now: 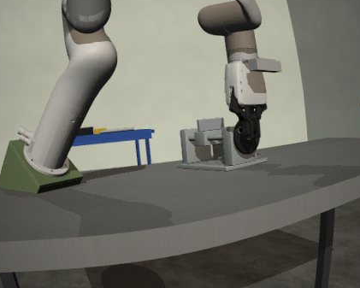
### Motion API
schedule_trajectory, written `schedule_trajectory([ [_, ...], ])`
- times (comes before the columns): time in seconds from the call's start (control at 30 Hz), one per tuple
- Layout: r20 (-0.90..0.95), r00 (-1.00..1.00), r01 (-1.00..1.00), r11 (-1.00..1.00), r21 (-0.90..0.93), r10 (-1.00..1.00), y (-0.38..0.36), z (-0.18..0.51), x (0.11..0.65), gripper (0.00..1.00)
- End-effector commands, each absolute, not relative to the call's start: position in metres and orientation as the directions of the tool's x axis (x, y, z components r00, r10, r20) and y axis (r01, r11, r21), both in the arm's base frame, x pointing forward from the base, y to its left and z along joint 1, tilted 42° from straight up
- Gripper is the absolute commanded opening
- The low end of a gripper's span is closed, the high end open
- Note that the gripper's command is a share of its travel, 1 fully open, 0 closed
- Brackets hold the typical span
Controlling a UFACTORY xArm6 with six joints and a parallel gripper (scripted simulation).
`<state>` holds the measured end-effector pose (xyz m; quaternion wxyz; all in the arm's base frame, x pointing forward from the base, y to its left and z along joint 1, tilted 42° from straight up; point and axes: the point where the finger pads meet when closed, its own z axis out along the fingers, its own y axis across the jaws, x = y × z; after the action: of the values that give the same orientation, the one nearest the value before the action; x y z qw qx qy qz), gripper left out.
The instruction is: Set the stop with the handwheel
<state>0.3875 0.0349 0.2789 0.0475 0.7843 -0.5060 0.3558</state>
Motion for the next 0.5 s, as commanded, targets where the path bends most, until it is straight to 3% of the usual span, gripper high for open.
schedule_trajectory([
  [0.0, 0.605, 0.234, -0.825, -0.485, -0.290, -0.761, 0.030, 0.272, 0.389, 0.06],
  [0.47, 0.605, 0.234, -0.825, -0.485, -0.290, -0.761, 0.021, 0.255, 0.405, 0.06],
])
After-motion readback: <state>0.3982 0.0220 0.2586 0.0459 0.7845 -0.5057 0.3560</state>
